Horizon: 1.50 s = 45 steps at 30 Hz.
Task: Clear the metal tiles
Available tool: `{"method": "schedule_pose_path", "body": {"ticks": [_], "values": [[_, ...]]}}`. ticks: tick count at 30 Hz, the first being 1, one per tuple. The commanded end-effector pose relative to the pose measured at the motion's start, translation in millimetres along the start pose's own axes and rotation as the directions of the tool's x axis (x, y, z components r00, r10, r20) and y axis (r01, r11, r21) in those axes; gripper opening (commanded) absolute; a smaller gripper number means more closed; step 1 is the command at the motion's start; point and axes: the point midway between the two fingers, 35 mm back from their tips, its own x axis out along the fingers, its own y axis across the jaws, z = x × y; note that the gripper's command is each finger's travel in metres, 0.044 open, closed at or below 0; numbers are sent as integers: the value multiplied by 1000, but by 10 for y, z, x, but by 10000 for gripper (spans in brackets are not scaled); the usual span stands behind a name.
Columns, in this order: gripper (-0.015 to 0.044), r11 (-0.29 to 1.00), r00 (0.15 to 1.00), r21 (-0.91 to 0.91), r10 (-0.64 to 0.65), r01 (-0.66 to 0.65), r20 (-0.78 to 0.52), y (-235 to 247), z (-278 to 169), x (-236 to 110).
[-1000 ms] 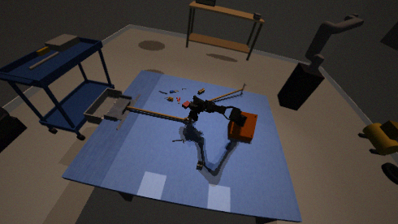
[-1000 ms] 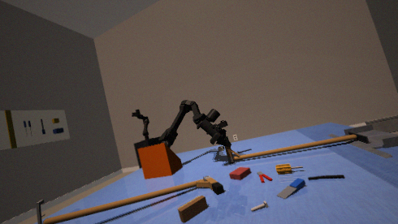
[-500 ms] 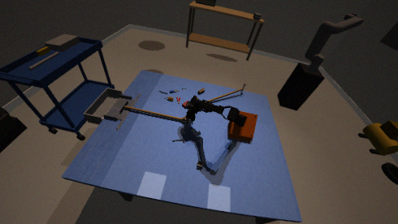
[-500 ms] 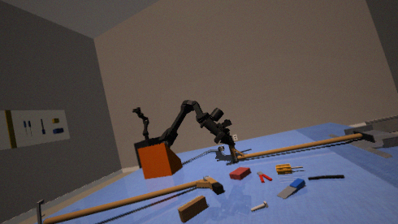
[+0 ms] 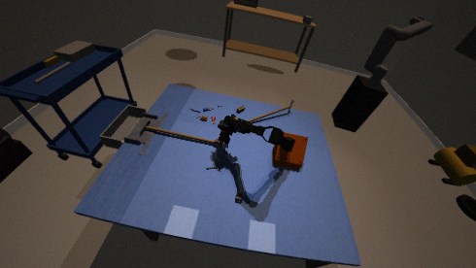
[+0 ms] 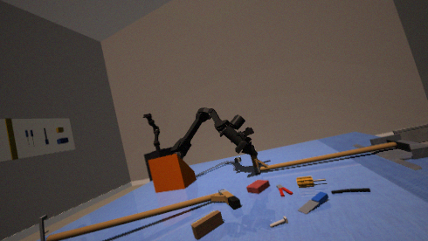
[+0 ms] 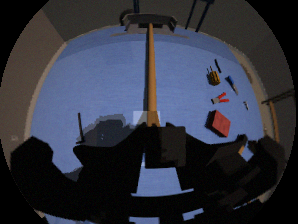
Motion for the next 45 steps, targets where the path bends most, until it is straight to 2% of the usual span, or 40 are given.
{"method": "schedule_pose_path", "body": {"ticks": [1,45], "values": [[0,1000,1000,-4,-1,1,12,14,106,34],[0,1000,1000,-6,1,-1,15,35,636,433]]}}
